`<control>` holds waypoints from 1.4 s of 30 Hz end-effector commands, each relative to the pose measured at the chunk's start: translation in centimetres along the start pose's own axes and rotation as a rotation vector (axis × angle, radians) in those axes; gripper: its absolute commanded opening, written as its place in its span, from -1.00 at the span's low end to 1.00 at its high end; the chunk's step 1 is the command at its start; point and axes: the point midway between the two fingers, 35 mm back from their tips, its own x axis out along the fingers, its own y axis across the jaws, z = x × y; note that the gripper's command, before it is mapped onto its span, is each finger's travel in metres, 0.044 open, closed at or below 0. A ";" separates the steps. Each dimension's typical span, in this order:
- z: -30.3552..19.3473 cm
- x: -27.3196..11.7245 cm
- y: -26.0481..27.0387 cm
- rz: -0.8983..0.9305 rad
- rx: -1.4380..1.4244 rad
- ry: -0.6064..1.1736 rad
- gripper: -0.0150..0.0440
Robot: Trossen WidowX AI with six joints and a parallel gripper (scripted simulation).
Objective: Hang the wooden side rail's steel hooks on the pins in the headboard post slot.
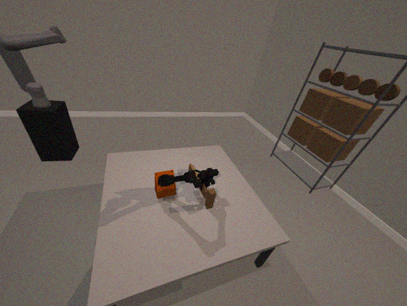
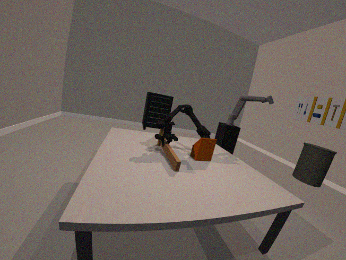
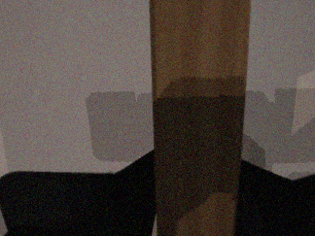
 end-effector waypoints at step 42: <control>-0.6 -0.3 -0.2 -0.008 0.002 -0.002 -0.49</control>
